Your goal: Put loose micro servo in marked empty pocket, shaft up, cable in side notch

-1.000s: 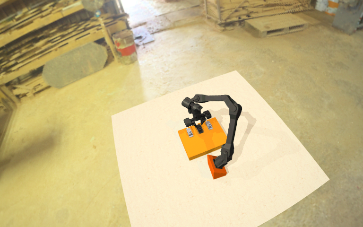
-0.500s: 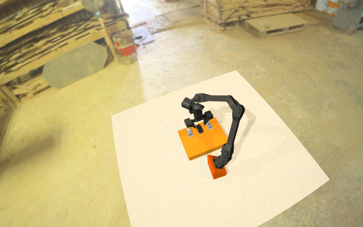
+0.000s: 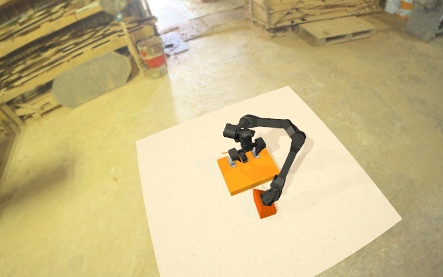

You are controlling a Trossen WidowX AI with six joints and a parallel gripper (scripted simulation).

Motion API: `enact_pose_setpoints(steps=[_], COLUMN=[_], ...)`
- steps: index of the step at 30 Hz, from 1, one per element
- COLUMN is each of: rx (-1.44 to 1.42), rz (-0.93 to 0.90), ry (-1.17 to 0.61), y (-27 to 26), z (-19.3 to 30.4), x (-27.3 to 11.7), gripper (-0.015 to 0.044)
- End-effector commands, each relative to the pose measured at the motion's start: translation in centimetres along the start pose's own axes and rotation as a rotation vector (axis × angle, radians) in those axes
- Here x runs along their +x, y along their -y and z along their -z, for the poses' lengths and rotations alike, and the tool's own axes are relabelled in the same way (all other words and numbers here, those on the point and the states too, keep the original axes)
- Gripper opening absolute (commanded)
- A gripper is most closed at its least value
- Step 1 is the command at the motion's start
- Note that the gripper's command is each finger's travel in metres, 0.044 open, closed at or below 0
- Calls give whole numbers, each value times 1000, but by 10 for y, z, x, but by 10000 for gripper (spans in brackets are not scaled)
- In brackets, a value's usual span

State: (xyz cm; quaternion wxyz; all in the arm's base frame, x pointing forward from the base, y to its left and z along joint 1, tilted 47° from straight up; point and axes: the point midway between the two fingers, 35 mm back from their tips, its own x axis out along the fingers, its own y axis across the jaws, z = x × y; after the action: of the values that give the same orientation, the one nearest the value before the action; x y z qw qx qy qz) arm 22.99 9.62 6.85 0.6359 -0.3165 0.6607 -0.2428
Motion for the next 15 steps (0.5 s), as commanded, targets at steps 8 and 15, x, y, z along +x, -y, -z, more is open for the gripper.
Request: enact_pose_setpoints(steps=[8,15], rx=[-57,-57], rz=[2,2], ry=[21,21], y=[-5,-5], z=[-5,-5], x=[-35,-35], gripper=[440,440])
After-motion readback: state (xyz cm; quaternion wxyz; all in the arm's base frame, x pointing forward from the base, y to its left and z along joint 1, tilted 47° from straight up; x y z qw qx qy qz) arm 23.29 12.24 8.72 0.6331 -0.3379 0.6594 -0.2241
